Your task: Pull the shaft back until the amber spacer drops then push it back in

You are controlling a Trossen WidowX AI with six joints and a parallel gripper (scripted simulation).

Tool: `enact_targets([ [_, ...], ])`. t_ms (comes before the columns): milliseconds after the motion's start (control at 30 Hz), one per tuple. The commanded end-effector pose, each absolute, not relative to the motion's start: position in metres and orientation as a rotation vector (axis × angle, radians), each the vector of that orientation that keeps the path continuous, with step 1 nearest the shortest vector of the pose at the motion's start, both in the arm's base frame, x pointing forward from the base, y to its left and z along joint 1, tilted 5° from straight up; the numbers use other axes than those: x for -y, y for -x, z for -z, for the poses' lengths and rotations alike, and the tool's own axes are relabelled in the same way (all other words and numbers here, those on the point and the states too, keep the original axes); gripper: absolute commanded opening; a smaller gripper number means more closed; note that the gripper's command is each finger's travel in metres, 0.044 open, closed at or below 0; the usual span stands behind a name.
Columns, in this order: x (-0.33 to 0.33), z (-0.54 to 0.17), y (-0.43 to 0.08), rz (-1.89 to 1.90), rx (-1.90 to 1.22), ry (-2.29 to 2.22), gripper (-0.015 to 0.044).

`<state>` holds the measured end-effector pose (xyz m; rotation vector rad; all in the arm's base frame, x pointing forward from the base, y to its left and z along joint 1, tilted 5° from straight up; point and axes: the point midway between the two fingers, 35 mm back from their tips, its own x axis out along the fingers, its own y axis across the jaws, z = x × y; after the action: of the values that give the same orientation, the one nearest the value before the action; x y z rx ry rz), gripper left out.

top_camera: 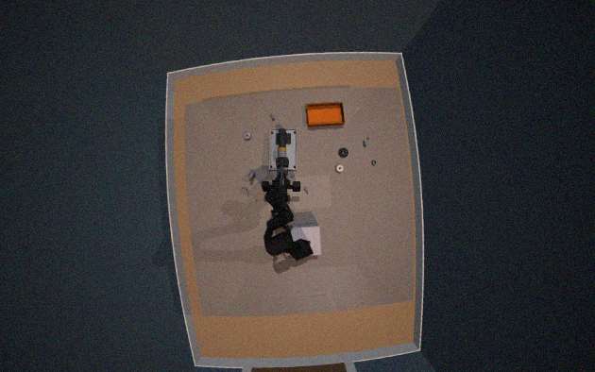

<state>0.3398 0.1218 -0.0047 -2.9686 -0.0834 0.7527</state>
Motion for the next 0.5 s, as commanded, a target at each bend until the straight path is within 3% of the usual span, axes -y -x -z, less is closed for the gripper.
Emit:
enact_targets([
  [0, -0.1211, 0.0050, -0.3384, -0.753, 0.079, 2.965, 0.0000],
  [467, -0.1211, 0.0050, -0.3366, -0.754, 0.079, 2.965, 0.0000],
])
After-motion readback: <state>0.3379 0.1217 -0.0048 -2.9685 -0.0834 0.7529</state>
